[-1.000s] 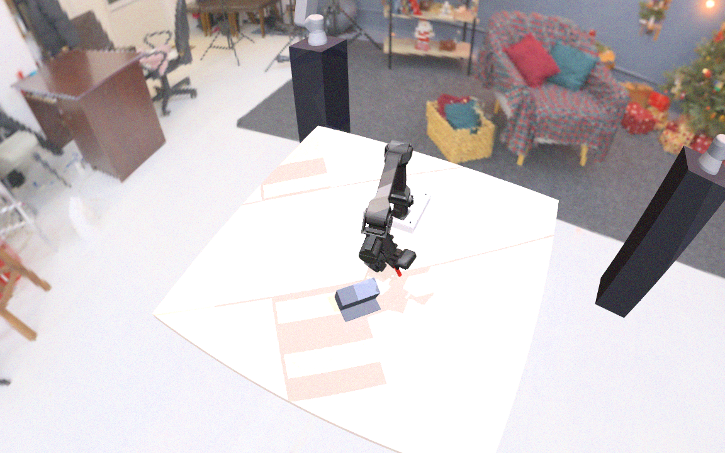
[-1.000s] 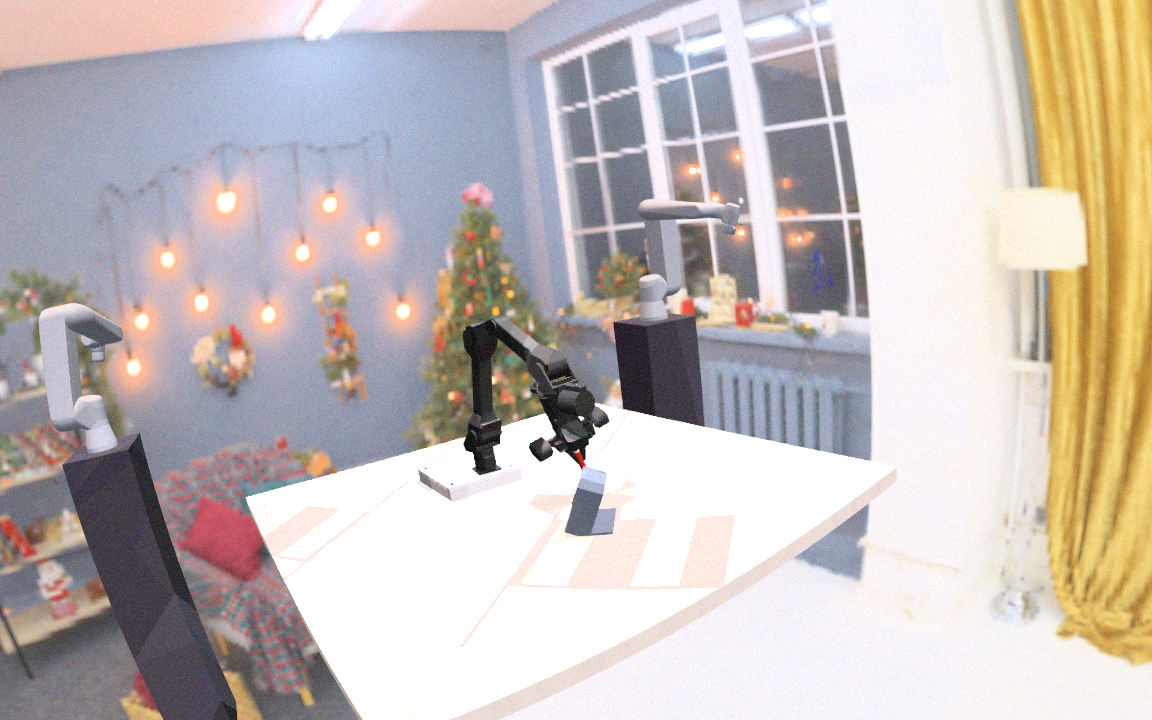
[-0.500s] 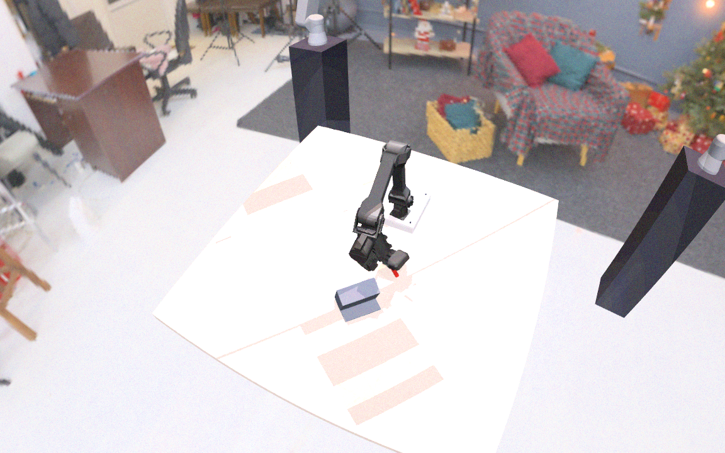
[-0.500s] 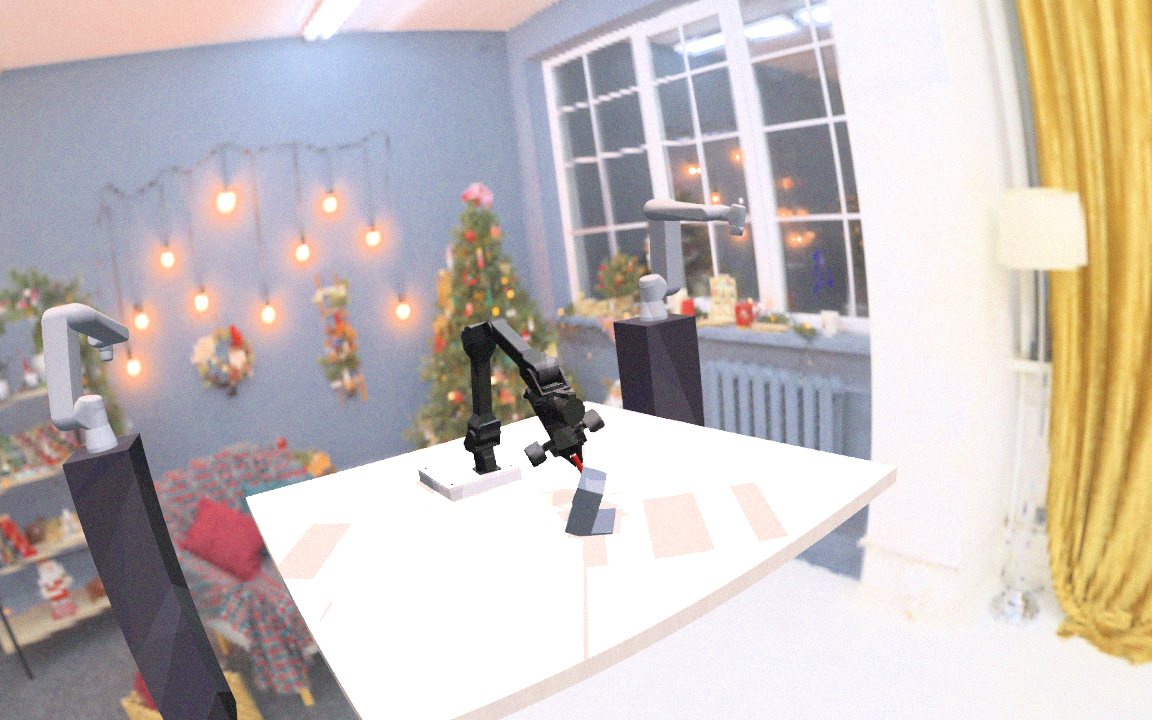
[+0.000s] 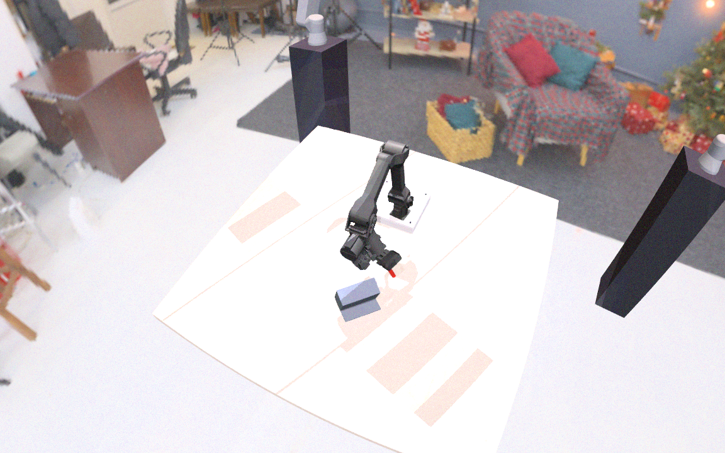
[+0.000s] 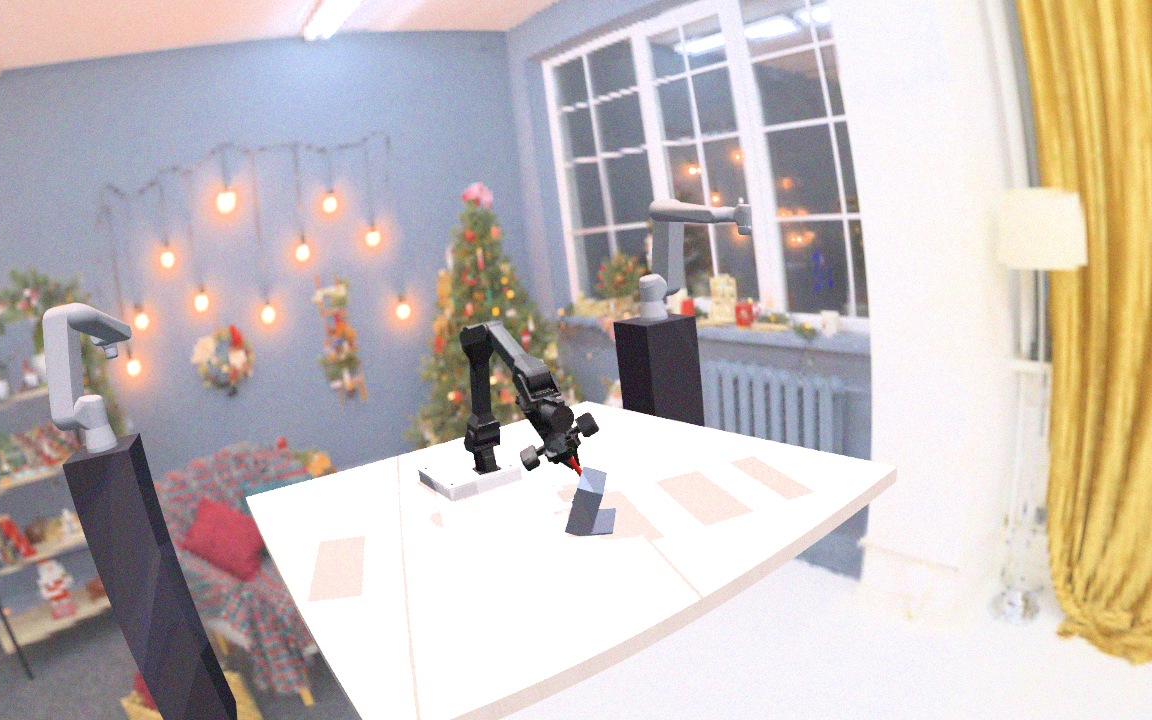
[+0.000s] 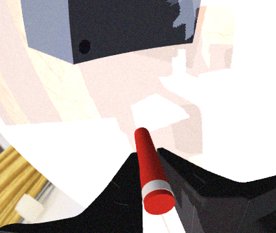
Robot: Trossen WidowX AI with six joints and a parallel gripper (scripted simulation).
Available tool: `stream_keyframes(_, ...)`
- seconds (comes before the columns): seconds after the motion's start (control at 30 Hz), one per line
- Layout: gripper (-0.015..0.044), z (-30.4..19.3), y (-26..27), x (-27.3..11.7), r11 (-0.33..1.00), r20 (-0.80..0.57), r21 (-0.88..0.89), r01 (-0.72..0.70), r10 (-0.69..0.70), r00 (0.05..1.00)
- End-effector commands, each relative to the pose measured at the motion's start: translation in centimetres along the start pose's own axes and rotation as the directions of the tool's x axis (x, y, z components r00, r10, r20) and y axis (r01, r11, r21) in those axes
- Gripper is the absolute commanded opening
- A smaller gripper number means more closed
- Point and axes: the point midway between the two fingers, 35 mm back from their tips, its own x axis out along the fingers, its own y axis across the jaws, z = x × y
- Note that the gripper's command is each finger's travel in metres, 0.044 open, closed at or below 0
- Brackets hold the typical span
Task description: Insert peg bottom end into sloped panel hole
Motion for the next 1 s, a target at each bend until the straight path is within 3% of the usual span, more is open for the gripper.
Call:
stream_keyframes(0.0, 0.0, 0.2, -0.4, 0.0, 0.999, -0.005, 0.039, -0.023, 0.024, 1.0)
stream_keyframes(0.97, 0.0, 2.0, -2.5, -1.1, 0.954, 0.01, 0.249, -0.169, 0.172, 0.985)
